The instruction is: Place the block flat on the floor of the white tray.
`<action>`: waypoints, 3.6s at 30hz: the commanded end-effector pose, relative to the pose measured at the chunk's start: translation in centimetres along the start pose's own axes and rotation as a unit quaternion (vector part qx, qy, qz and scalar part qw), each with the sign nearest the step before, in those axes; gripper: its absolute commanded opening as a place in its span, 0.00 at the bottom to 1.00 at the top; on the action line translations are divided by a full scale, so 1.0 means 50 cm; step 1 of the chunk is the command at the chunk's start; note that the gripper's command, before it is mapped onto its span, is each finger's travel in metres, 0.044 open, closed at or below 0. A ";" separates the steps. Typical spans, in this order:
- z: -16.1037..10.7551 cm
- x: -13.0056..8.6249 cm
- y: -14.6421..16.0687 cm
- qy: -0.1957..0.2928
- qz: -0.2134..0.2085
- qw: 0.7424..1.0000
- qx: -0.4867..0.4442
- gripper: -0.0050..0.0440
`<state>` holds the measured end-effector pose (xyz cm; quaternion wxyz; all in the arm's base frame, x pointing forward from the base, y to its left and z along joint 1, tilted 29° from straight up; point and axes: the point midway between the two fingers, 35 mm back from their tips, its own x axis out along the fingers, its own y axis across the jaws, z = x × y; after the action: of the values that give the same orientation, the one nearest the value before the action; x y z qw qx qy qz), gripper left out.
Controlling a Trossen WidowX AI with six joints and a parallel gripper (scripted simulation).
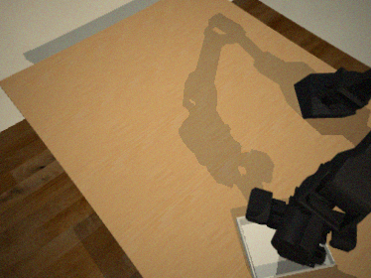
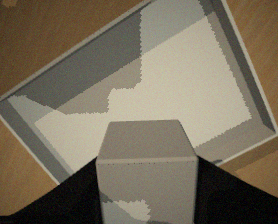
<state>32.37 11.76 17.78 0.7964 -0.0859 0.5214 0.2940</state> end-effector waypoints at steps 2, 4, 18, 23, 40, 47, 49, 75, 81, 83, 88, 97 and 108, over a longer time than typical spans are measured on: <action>0.012 -0.012 0.002 -0.008 -0.004 1.000 -0.002 0.10; 0.012 -0.012 0.002 -0.008 -0.004 1.000 -0.002 0.10; 0.012 -0.012 0.002 -0.008 -0.004 1.000 -0.002 0.10; 0.012 -0.012 0.002 -0.008 -0.004 1.000 -0.002 0.10; 0.013 0.022 0.003 -0.008 -0.004 1.000 -0.002 0.10; 0.014 0.062 0.004 -0.008 -0.004 1.000 -0.002 0.10; 0.015 0.072 0.004 -0.008 -0.004 1.000 -0.002 0.10; 0.016 0.096 0.005 -0.008 -0.004 1.000 -0.002 0.10; 0.016 0.096 0.005 -0.008 -0.004 1.000 -0.002 0.10; 0.016 0.096 0.005 -0.008 -0.004 1.000 -0.002 0.10; 0.016 0.097 0.005 -0.008 -0.004 1.000 -0.002 0.10; 0.018 0.098 0.004 -0.008 -0.004 1.000 -0.002 0.10; 0.018 0.098 0.004 -0.008 -0.004 1.000 -0.002 0.10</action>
<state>34.10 14.18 12.89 0.7931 -0.0863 0.5270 0.2931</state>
